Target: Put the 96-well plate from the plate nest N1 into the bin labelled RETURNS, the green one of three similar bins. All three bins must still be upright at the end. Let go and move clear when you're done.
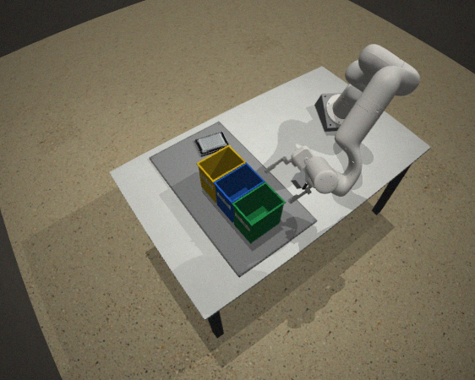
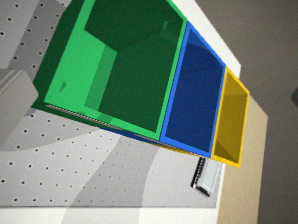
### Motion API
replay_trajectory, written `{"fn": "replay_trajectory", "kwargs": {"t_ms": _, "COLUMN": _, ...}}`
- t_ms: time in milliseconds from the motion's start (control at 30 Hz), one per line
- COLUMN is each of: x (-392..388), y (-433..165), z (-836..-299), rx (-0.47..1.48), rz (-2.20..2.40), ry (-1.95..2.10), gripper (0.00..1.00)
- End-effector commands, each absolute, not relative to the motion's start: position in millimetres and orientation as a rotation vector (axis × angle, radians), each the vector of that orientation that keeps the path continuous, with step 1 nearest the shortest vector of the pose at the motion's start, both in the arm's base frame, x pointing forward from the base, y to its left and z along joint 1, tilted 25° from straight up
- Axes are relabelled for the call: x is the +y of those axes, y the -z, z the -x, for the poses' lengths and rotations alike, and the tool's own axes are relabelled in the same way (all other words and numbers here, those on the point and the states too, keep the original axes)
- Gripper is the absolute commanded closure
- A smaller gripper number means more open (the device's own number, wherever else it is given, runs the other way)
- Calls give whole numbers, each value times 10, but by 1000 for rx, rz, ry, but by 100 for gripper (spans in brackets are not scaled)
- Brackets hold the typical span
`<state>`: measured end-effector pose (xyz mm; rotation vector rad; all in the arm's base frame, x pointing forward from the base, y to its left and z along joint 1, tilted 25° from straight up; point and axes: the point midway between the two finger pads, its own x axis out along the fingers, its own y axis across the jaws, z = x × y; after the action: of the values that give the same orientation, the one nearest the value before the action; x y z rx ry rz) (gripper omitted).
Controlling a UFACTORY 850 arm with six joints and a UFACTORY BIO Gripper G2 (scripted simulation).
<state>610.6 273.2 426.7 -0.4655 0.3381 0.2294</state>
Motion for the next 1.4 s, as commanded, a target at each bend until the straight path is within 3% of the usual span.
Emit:
{"fn": "replay_trajectory", "kwargs": {"t_ms": 0, "x": 2731, "y": -4279, "z": -6109, "rx": 337, "rz": 465, "ry": -229, "gripper": 0}}
{"fn": "replay_trajectory", "kwargs": {"t_ms": 533, "x": 2731, "y": -4279, "z": -6109, "rx": 337, "rz": 465, "ry": -229, "gripper": 0}}
{"fn": "replay_trajectory", "kwargs": {"t_ms": 567, "x": 2731, "y": -4279, "z": -6109, "rx": 337, "rz": 465, "ry": -229, "gripper": 63}}
{"fn": "replay_trajectory", "kwargs": {"t_ms": 1367, "x": 2348, "y": -3588, "z": -6142, "rx": 392, "rz": -6, "ry": -340, "gripper": 63}}
